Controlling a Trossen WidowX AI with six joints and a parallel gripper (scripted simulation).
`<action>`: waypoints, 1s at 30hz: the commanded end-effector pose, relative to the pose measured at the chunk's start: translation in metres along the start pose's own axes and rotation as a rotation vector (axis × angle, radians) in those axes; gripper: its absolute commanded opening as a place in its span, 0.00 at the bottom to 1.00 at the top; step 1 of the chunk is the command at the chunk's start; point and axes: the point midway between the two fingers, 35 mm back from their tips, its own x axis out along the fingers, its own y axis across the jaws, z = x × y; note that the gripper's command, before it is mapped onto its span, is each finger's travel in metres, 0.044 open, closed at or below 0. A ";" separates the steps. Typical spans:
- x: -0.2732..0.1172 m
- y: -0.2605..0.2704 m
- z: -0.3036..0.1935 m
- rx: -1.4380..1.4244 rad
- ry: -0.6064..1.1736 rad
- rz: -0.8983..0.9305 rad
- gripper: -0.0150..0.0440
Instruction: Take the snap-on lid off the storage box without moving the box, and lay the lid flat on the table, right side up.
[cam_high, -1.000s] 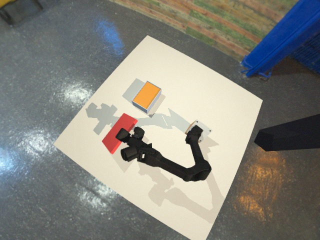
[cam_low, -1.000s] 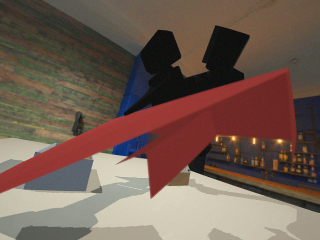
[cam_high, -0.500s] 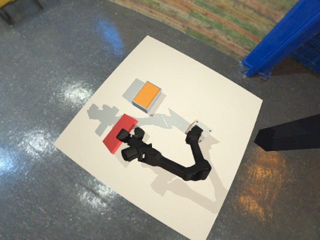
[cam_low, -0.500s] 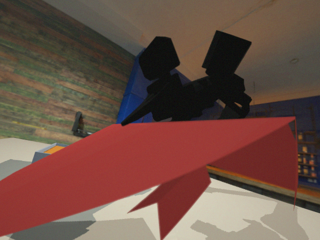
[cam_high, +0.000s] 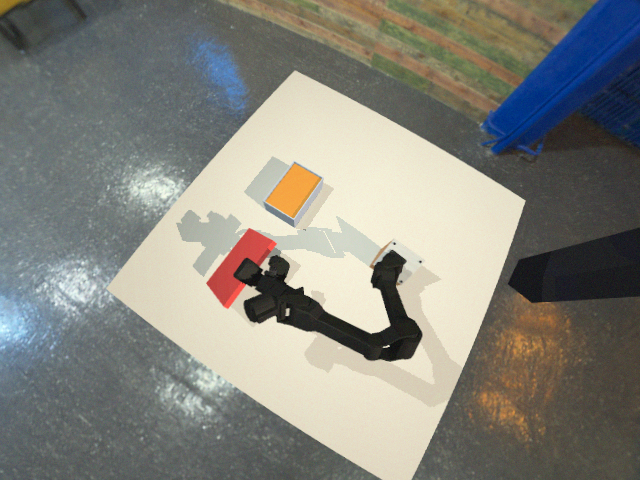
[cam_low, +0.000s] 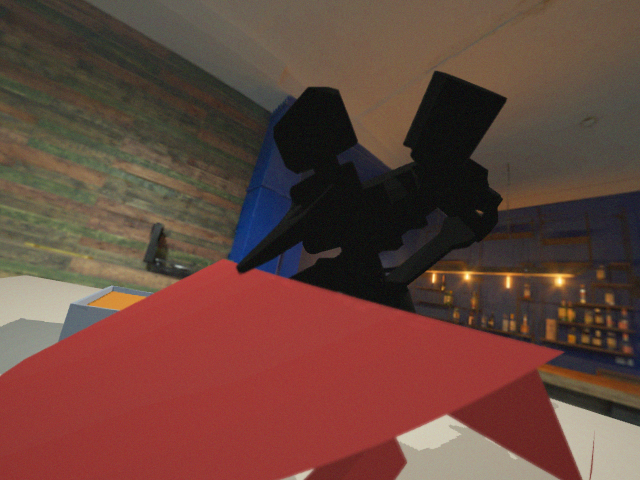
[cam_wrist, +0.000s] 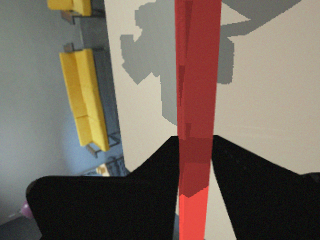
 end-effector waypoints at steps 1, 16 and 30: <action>0.001 0.001 0.000 0.006 -0.002 0.016 0.25; 0.009 -0.008 0.000 0.006 -0.001 0.016 0.25; 0.016 -0.016 0.000 0.007 0.000 0.016 0.25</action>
